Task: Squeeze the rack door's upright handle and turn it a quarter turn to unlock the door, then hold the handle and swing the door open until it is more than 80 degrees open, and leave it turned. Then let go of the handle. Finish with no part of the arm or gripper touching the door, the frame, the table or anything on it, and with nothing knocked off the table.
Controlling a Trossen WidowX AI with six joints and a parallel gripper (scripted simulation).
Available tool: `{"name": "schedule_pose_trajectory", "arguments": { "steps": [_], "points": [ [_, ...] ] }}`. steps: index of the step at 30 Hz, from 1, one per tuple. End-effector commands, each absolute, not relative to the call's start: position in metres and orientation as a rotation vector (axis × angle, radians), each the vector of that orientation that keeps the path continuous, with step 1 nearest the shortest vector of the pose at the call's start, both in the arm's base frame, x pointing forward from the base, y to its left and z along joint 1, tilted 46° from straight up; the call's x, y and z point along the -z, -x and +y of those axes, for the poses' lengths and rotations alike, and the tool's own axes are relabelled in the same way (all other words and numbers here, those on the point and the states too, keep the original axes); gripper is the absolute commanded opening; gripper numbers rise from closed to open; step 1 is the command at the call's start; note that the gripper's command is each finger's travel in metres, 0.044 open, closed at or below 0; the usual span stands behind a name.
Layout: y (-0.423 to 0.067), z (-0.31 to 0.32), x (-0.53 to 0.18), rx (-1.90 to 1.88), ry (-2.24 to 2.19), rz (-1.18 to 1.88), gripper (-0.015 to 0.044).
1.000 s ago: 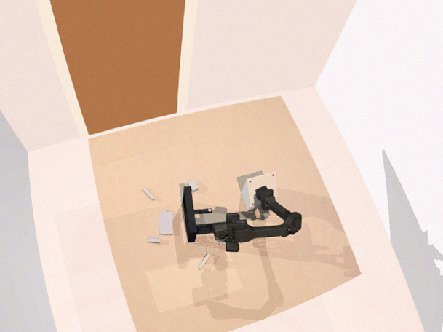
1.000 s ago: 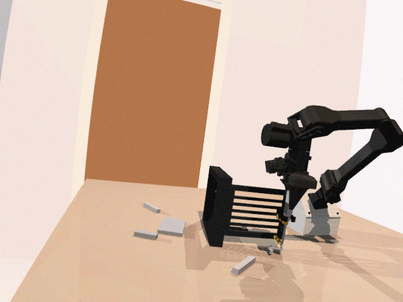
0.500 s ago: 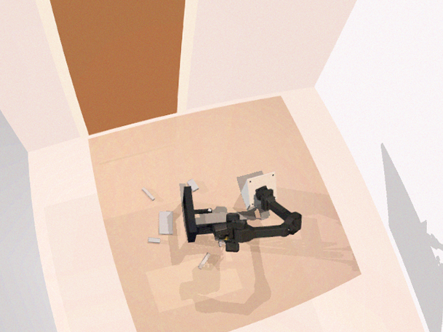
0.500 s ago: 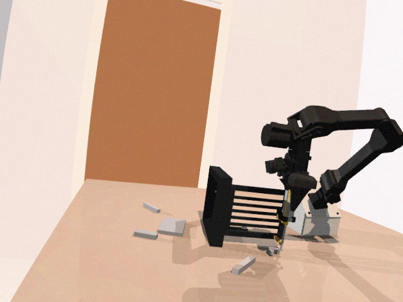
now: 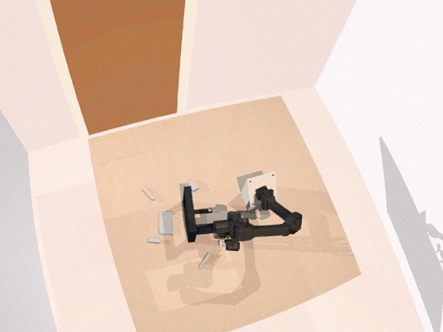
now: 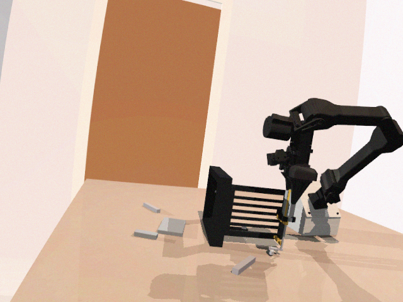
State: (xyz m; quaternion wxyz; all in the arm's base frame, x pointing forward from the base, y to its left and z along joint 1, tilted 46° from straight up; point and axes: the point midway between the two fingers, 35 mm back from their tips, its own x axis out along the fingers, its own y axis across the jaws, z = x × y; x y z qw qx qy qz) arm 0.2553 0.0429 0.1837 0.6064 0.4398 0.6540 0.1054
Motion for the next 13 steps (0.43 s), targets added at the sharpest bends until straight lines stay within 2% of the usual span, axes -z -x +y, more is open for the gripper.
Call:
{"name": "schedule_pose_trajectory", "arguments": {
  "steps": [1, 13],
  "points": [
    [-0.256, 0.037, -0.19, -0.238, -1.012, 1.496, 0.0287],
    [-0.253, 0.023, -0.204, -0.215, -1.026, 1.474, 0.0287]
  ]
}}
